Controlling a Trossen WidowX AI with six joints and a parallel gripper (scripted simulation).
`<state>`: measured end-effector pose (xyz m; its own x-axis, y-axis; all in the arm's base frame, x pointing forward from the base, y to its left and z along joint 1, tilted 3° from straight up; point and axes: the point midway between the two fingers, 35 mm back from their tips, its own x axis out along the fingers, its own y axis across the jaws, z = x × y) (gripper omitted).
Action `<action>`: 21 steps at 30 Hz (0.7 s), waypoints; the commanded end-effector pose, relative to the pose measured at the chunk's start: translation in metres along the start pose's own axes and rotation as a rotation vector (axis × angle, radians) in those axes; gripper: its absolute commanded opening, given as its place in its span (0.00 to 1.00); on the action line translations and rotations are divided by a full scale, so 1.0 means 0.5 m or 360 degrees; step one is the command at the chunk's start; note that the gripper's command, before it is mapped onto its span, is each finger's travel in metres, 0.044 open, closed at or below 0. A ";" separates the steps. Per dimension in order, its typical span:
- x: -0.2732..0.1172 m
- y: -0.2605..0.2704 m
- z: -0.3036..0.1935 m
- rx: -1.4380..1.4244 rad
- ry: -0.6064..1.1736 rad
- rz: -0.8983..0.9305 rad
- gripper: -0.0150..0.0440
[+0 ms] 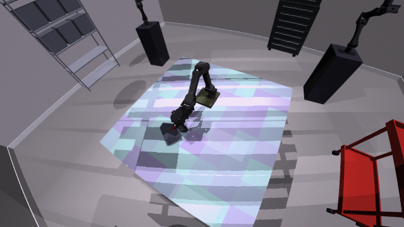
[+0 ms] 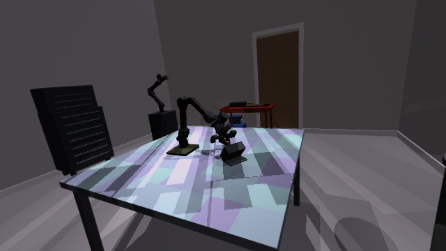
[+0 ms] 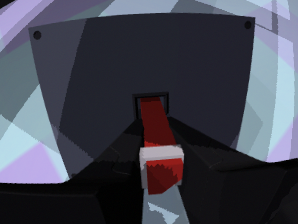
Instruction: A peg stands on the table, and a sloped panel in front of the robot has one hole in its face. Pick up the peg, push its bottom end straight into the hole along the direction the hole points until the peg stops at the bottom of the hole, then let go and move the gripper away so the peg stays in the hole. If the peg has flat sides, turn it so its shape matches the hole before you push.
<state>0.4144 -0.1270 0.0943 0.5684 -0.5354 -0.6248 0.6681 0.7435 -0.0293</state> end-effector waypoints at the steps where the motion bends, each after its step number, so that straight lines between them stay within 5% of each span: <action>1: 0.000 0.000 0.000 0.0000 0.0000 0.0000 0.25; 8: 0.000 0.000 0.000 0.0000 0.0000 0.0000 0.25; 21: -0.001 0.000 0.000 0.0000 0.0000 0.0000 0.83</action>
<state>0.4146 -0.1269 0.0946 0.5695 -0.5347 -0.6244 0.6677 0.7439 -0.0280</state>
